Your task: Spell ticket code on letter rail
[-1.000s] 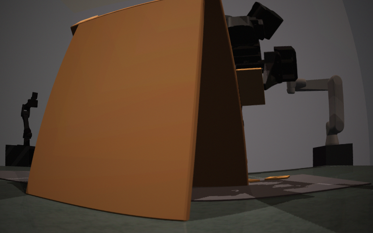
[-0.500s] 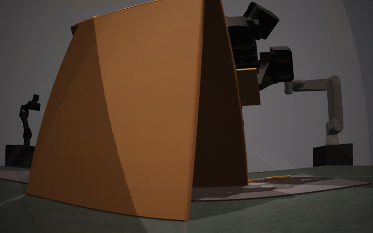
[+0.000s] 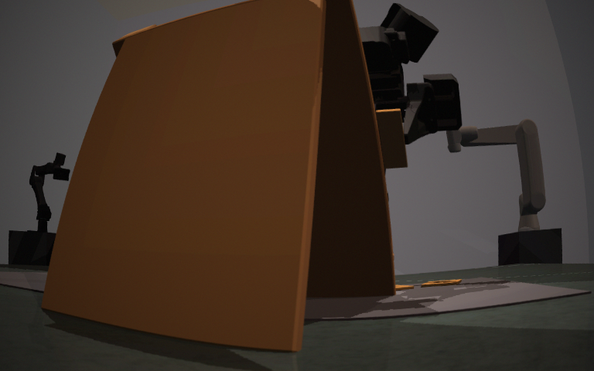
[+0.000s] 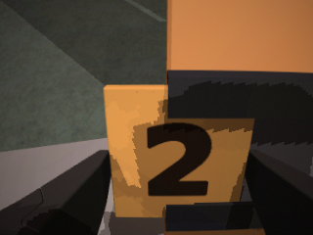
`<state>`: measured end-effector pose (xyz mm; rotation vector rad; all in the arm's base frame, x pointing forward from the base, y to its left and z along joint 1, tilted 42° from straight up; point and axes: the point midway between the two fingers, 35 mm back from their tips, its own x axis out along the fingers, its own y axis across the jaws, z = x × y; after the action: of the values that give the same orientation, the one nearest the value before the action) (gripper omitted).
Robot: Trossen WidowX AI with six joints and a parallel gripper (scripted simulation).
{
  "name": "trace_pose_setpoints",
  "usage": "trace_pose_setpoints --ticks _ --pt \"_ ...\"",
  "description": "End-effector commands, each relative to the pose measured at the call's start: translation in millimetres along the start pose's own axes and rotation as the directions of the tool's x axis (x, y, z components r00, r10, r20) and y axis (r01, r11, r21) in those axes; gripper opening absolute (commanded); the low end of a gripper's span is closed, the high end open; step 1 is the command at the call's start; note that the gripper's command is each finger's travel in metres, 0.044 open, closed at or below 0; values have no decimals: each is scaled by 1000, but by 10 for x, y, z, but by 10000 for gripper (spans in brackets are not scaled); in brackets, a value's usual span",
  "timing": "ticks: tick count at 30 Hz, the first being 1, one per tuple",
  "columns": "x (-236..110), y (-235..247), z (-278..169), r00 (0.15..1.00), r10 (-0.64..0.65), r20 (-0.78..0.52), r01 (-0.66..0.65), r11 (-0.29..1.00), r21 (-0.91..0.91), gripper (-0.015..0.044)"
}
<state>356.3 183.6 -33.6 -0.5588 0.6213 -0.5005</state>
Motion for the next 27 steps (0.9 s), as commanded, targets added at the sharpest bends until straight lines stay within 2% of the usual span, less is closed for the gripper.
trace_pose_setpoints --ticks 1,27 --pt "-3 -30 1 1000 -2 2 2 1000 -6 0" --pt "-1 -129 -1 1000 -3 2 3 1000 -7 0"
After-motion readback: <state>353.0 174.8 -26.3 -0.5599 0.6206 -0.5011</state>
